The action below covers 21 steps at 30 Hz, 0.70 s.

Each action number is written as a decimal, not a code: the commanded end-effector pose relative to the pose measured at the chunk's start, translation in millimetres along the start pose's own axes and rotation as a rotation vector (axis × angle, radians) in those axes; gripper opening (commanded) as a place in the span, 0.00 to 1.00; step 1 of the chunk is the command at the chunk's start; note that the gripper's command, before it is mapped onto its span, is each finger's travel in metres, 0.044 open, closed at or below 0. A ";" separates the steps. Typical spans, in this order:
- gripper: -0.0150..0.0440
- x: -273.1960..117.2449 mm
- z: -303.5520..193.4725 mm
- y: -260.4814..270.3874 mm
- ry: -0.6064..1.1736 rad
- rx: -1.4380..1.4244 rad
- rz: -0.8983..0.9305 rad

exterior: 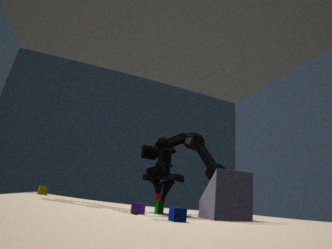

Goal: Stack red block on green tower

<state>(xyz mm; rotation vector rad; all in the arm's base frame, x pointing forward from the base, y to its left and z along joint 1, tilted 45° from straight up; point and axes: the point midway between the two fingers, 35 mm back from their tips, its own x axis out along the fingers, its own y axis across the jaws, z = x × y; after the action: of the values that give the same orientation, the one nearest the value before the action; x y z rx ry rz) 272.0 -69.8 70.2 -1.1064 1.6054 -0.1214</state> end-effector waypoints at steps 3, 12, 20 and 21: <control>0.57 0.4 0.1 0.0 0.000 0.002 0.000; 0.97 0.4 0.1 0.0 0.000 0.002 0.000; 1.00 0.4 0.1 0.0 0.000 0.002 0.000; 1.00 0.4 0.1 0.0 0.000 0.002 0.000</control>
<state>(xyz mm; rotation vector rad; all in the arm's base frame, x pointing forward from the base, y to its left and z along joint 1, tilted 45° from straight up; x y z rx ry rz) 272.2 -70.0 70.2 -1.1055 1.6046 -0.1224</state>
